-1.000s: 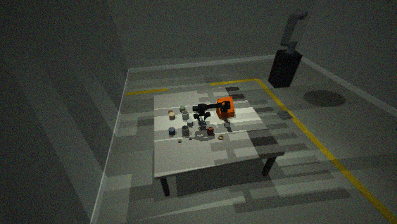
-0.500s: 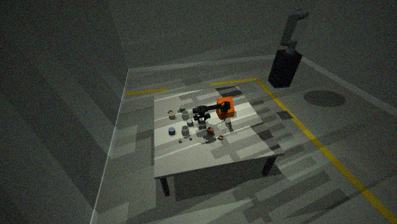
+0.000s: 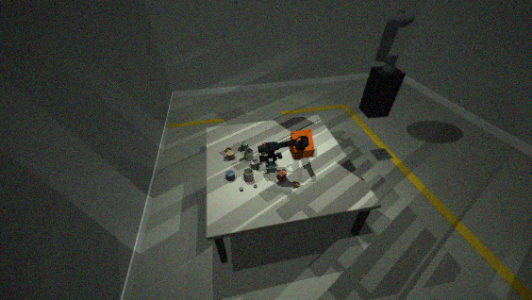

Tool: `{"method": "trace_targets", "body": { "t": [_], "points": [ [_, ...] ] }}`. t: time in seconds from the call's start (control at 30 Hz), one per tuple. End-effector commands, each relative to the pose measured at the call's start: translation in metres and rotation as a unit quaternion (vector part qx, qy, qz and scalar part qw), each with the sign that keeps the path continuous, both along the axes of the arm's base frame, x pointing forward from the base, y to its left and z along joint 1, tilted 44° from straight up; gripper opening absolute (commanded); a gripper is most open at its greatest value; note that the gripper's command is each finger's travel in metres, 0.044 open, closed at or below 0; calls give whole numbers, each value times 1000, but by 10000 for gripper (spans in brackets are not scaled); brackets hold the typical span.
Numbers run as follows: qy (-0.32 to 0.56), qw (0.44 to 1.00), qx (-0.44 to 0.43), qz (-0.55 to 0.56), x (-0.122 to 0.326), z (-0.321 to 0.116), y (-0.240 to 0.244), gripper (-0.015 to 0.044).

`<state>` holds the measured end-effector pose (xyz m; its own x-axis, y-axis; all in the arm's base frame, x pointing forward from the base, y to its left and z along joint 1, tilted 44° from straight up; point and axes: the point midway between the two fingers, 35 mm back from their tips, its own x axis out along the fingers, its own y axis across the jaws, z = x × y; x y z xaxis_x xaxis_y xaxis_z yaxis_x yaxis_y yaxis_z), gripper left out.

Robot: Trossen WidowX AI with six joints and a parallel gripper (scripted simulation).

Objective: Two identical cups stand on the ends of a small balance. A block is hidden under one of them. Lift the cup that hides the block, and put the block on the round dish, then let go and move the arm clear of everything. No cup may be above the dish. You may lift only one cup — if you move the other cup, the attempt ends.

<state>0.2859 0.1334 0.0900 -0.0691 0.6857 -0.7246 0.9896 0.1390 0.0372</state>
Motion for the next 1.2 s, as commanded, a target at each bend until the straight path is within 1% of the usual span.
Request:
{"method": "trace_targets", "body": {
  "t": [0.0, 0.07, 0.57, 0.67, 0.77, 1.17],
  "points": [
    [5, 1000, 1, -2, 0, -1, 0, 49],
    [4, 1000, 0, -2, 2, 4, -5, 0],
    [5, 1000, -1, -2, 7, 64, -62, 0],
    [5, 1000, -1, -2, 7, 66, -65, 0],
    [4, 1000, -2, -3, 11, 59, -71, 0],
    [1, 1000, -8, -8, 30, -2, -122, 0]
  ]
}}
